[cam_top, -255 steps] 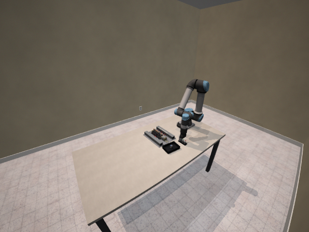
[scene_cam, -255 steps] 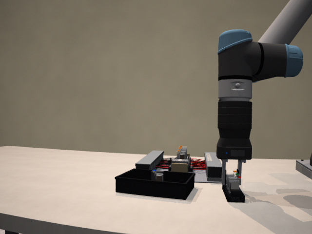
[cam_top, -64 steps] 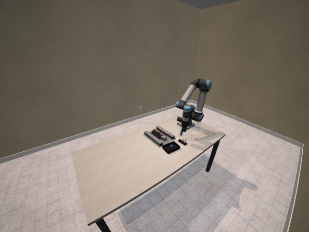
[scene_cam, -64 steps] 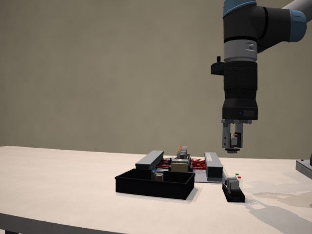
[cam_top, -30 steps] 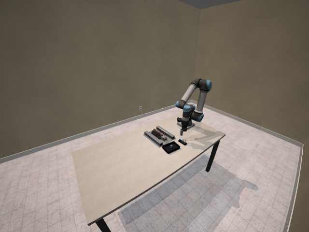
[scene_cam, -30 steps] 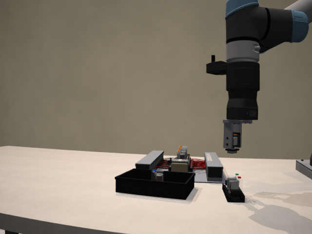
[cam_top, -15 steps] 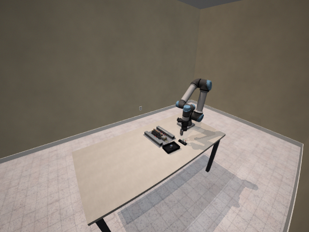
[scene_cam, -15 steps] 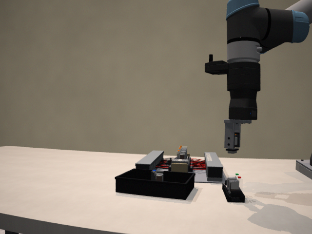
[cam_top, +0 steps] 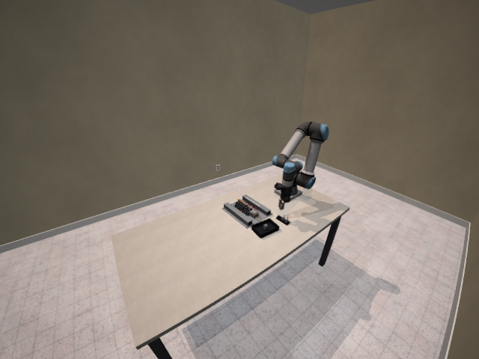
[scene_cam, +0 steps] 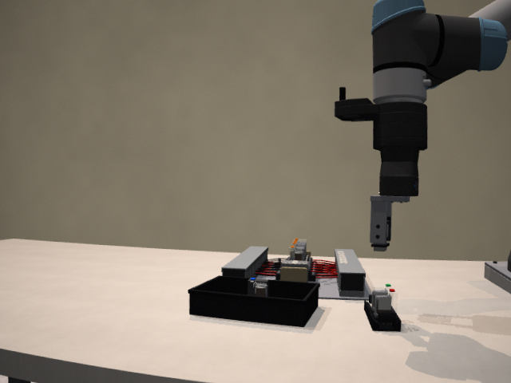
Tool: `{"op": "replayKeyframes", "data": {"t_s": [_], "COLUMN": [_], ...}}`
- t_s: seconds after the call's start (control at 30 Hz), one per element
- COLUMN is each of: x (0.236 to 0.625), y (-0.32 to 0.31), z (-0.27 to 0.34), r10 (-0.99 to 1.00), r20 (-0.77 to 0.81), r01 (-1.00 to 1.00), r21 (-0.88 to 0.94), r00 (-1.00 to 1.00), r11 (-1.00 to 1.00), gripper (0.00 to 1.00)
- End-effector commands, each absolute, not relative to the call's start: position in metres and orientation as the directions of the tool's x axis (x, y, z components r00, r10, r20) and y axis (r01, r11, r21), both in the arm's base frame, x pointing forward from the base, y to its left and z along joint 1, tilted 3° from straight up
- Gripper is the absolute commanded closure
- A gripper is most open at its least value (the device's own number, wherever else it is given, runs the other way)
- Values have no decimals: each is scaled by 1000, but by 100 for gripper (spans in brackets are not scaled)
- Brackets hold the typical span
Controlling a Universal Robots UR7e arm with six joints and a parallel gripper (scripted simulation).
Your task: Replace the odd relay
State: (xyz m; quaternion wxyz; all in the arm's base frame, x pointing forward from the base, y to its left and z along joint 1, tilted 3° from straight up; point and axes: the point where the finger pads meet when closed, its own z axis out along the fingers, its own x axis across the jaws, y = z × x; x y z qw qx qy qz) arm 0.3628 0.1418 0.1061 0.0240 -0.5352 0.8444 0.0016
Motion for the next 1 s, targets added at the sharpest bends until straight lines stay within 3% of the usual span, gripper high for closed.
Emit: {"op": "replayKeyframes", "data": {"t_s": [0.0,0.1,0.97], "x": [363,363,363], "y": [142,142,142], "z": [107,106,106], "r10": [-939,-977,-993], "r20": [-41,-37,-34], "r01": [-939,-977,-993], "r21": [-28,-33,-36], "r00": [-342,-209,-111], "r11": [343,211,112], "gripper": [100,100,100]}}
